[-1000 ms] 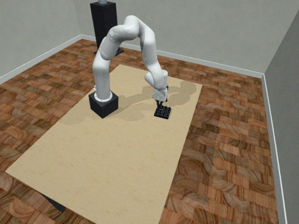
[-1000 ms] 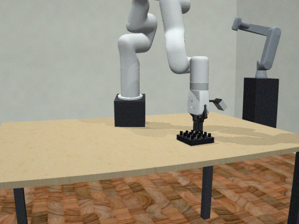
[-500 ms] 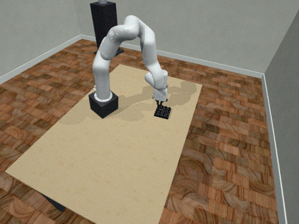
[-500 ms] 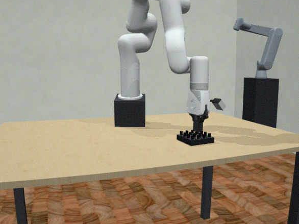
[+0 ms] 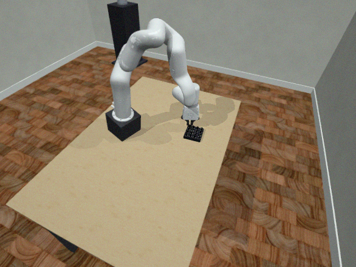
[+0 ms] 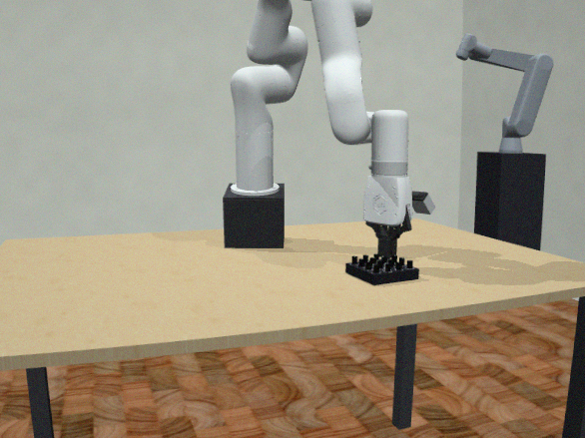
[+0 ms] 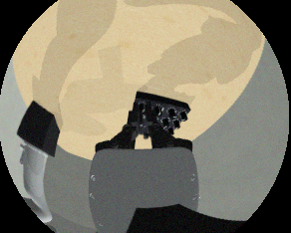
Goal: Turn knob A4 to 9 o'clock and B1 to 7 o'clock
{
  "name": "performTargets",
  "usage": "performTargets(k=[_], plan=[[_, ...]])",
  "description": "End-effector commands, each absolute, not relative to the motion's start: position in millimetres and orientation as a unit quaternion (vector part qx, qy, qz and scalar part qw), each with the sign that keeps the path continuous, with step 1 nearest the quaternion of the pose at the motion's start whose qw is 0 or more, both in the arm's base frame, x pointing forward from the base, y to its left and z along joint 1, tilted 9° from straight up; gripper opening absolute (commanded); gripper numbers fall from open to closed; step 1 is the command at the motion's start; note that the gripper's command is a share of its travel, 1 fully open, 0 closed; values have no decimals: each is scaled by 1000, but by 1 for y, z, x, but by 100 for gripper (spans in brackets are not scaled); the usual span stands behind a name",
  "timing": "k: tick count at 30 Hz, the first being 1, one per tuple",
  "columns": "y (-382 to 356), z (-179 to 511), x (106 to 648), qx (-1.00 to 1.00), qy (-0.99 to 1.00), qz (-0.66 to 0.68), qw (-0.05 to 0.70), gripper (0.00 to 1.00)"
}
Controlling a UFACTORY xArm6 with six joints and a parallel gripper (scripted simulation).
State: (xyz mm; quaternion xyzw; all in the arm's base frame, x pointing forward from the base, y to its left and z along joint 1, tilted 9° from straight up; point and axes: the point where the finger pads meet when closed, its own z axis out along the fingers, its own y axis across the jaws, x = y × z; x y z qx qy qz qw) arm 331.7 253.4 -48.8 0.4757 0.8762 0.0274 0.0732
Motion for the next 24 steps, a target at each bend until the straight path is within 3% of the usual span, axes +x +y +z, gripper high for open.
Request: performTargets(k=[1,24], plan=[[254,-48,333,453,888,26,71,8],[254,-48,333,200,977,6,76,8]])
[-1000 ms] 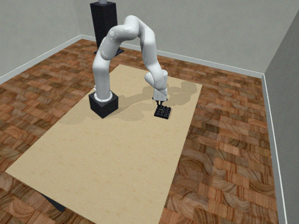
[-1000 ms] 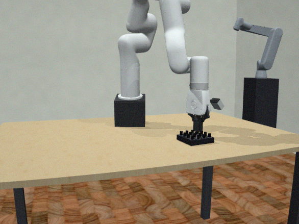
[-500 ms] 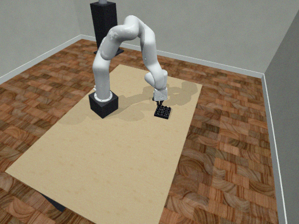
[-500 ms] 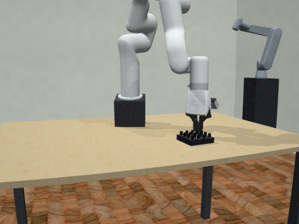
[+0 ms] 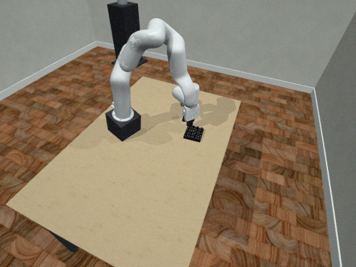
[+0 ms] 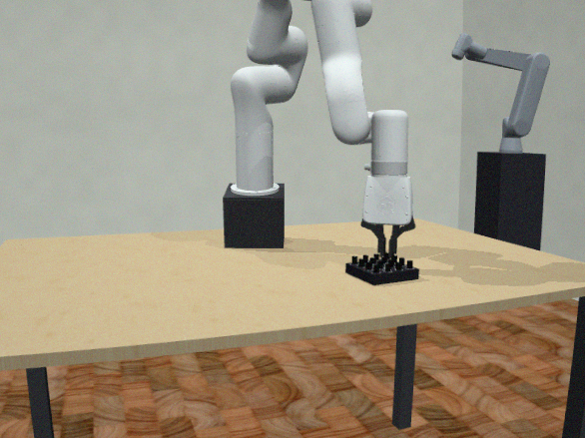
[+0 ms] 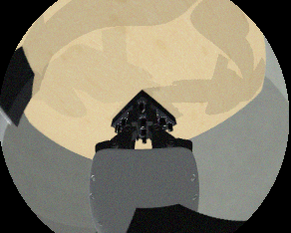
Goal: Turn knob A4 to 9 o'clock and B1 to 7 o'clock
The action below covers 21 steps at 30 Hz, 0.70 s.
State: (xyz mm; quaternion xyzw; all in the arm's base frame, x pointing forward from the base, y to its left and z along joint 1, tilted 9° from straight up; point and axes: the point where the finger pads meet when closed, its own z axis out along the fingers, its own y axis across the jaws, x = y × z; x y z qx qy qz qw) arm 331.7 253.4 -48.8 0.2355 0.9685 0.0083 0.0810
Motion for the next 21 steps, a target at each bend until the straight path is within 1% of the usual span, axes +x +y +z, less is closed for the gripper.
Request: performTargets(k=[1,21], plan=[[254,-48,333,187,979,5,76,8],[254,-48,333,-25,997,-11,75,8]])
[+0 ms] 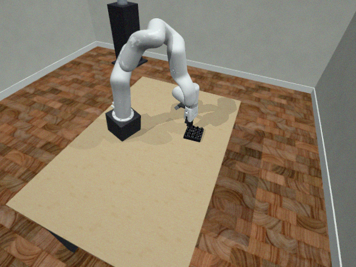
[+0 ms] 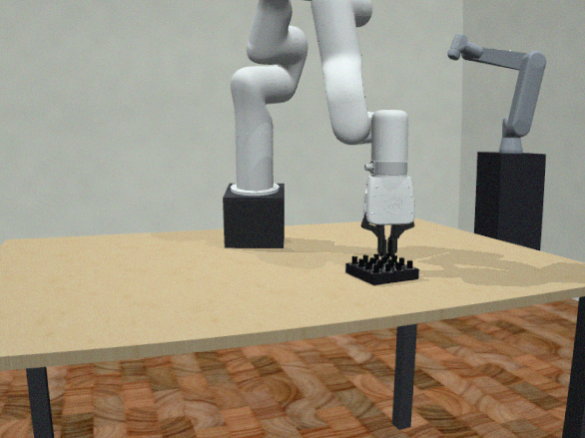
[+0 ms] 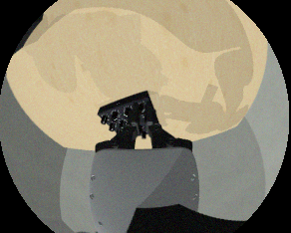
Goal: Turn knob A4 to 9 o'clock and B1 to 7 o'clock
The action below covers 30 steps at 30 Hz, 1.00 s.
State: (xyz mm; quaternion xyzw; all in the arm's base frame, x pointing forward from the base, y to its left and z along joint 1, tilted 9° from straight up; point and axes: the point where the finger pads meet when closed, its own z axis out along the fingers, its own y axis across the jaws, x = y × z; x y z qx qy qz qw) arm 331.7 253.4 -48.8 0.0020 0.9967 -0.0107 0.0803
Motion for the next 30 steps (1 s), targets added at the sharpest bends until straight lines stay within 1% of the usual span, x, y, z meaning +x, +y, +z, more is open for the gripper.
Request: performTargets(k=[1,17,30], plan=[[254,-48,333,-35,996,-12,75,8],[254,-48,333,-132,988,-19,74,8],[254,-48,333,-161,984,-21,73,8]])
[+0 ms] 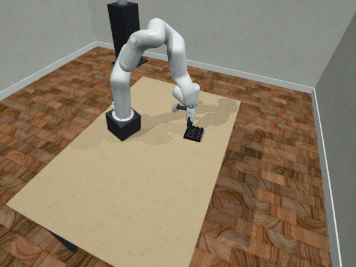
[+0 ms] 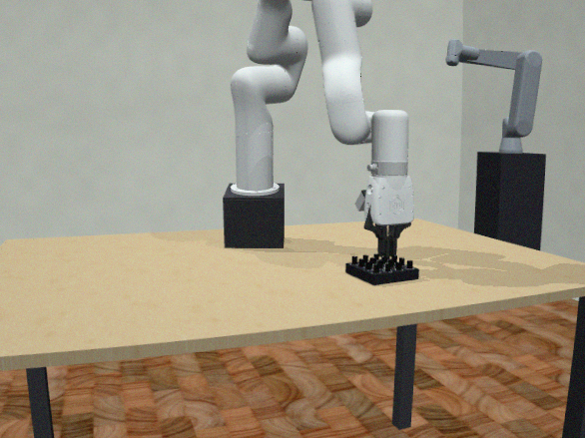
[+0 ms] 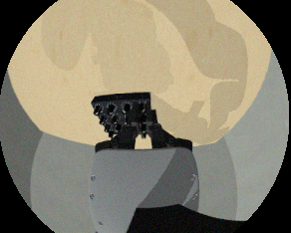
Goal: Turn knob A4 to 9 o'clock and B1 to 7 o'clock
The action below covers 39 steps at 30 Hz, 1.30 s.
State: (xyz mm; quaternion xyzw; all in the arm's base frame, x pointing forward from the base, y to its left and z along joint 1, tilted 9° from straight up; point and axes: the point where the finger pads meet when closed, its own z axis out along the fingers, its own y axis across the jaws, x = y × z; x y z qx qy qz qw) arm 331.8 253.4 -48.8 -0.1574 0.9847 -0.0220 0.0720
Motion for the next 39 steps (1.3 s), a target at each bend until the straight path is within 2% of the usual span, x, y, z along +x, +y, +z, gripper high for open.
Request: performTargets(k=[1,20,21,39], plan=[[254,-48,333,-162,984,-21,73,8],[254,-48,333,-164,983,-22,73,8],[254,-48,333,-164,983,-22,73,19],[254,-48,333,-164,983,-22,73,19]])
